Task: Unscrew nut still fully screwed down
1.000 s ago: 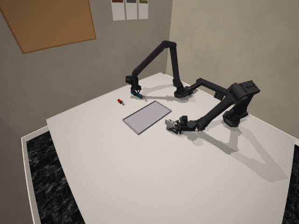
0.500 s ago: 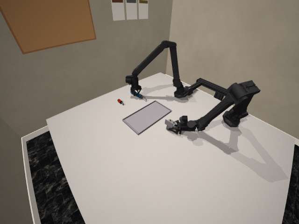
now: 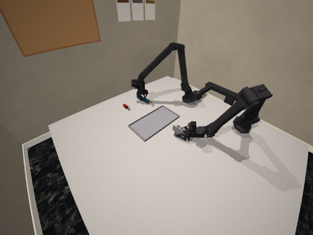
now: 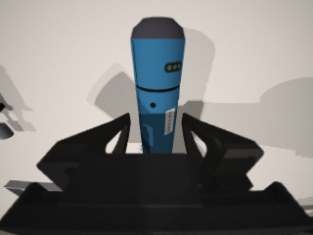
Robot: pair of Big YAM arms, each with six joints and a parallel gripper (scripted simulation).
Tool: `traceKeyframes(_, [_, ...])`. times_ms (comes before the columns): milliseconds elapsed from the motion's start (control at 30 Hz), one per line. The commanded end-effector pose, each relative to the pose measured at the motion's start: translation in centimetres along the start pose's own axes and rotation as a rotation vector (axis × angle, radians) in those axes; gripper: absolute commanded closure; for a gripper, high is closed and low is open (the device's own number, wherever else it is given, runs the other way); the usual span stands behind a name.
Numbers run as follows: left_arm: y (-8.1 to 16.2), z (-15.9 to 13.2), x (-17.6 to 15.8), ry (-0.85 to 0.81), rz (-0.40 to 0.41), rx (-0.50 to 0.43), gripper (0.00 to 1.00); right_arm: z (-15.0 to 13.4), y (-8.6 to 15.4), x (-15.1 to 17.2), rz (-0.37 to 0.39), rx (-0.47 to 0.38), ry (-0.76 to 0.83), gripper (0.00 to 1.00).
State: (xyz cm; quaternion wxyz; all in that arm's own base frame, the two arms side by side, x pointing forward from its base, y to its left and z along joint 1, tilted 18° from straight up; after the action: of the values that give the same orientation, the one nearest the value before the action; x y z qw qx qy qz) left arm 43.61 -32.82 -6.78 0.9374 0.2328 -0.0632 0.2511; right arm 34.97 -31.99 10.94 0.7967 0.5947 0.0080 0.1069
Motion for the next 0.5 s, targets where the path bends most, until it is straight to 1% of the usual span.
traceKeyframes(0, [-0.4, 0.7, 0.4, -0.009, 0.005, -0.017, 0.41, 1.0, 0.8, 0.7, 0.020, -0.023, -0.002, 0.35])
traceKeyframes(100, [-0.4, 0.7, 0.4, -0.009, 0.005, -0.017, 0.41, 1.0, 0.8, 0.7, 0.020, -0.023, -0.002, 0.35])
traceKeyframes(133, [-0.4, 0.7, 0.4, -0.009, 0.005, -0.017, 0.41, 1.4, 1.9, 0.6, 0.028, -0.033, -0.001, 0.35])
traceKeyframes(200, [-0.4, 0.7, 0.4, -0.009, 0.005, -0.017, 0.41, 2.0, 3.0, 1.3, 0.040, -0.046, -0.003, 0.35])
traceKeyframes(467, [-0.4, 0.7, 0.4, -0.009, 0.005, -0.017, 0.41, 1.7, 4.8, 1.6, 0.043, -0.046, -0.007, 0.35])
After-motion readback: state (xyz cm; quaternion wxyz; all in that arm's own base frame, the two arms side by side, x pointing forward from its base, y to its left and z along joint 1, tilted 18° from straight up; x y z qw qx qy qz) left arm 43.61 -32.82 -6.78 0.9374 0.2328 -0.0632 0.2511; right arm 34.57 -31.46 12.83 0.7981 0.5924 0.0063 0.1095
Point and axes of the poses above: on each arm, the point where the finger pads meet when closed, its own y axis back along the fingers, its own x axis across the jaws, z = x × y, the point moved 1 cm from there along y, back along the fingers, and after that the axes turned 2 degrees about y, right-handed, at the moved point
